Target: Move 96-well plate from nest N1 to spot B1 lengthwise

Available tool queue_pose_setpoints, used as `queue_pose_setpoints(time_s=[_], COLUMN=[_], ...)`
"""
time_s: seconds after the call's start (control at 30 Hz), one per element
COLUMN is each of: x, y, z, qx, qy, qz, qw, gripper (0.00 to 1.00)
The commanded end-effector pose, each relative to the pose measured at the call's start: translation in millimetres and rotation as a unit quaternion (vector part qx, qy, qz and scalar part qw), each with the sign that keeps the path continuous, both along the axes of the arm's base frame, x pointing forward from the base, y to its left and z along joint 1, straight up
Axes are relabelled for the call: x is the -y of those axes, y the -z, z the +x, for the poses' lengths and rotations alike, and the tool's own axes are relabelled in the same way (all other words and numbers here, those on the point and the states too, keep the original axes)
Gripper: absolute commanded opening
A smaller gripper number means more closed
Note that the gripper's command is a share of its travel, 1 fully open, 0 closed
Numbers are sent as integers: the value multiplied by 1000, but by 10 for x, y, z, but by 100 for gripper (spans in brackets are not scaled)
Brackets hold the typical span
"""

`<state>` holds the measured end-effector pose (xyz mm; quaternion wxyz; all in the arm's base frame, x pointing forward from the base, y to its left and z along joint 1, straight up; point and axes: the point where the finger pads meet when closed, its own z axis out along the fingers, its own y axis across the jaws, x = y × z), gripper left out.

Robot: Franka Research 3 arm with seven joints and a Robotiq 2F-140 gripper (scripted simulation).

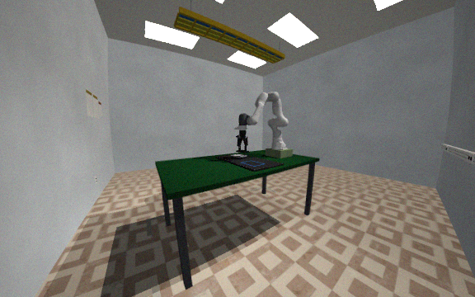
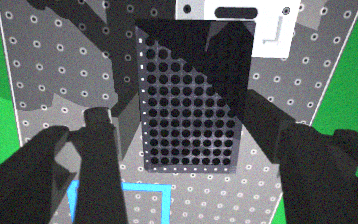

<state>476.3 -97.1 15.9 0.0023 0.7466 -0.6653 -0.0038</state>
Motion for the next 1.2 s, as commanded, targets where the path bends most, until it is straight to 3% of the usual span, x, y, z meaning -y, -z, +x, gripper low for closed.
queue_pose_setpoints(time_s=[0.0, 1.17], x=[-112, -1107], y=[3, 38], z=[48, 326], qx=[1, 1], qy=[23, 23], qz=[-2, -2], qw=[1000, 1000], gripper=[60, 60])
